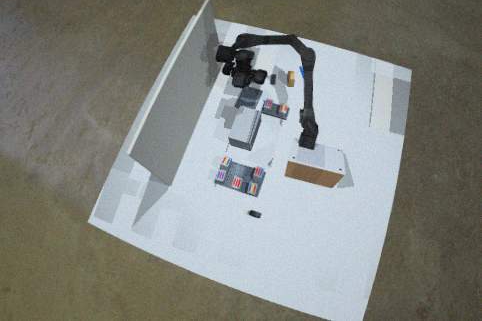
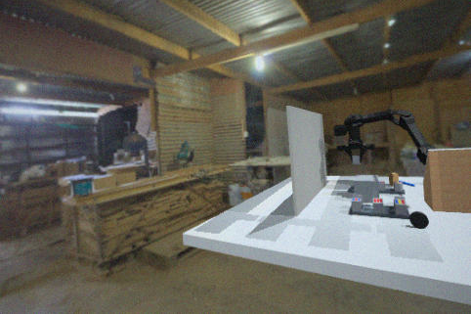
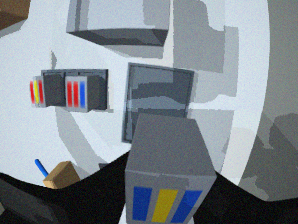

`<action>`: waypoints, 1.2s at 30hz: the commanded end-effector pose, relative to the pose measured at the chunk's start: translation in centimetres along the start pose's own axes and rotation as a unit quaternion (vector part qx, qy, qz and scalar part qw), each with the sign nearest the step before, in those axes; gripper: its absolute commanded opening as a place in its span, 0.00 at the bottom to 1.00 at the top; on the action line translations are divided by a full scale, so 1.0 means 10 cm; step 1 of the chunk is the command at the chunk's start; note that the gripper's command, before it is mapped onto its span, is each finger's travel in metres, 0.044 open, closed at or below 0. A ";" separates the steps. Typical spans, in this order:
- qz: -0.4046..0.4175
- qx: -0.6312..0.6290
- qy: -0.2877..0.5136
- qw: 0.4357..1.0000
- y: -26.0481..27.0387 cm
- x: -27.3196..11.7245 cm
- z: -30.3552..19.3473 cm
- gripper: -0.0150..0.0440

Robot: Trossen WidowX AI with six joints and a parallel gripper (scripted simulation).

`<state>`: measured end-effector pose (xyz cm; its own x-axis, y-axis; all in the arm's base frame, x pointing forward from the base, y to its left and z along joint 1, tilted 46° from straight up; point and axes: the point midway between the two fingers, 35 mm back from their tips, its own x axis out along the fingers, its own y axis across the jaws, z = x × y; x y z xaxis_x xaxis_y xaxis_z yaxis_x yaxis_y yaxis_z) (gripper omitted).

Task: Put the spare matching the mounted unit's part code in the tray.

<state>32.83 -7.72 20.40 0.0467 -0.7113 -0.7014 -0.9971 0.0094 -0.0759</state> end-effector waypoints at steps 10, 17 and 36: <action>-0.002 -0.001 -0.001 1.000 -0.02 0.10 0.00 0.25; -0.002 -0.001 -0.001 1.000 -0.03 0.16 0.00 0.25; -0.002 -0.001 -0.002 1.000 -0.04 0.33 0.01 0.25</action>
<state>33.42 -9.94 18.21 0.0472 -0.7116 -0.7010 -0.9970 0.0099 -0.0772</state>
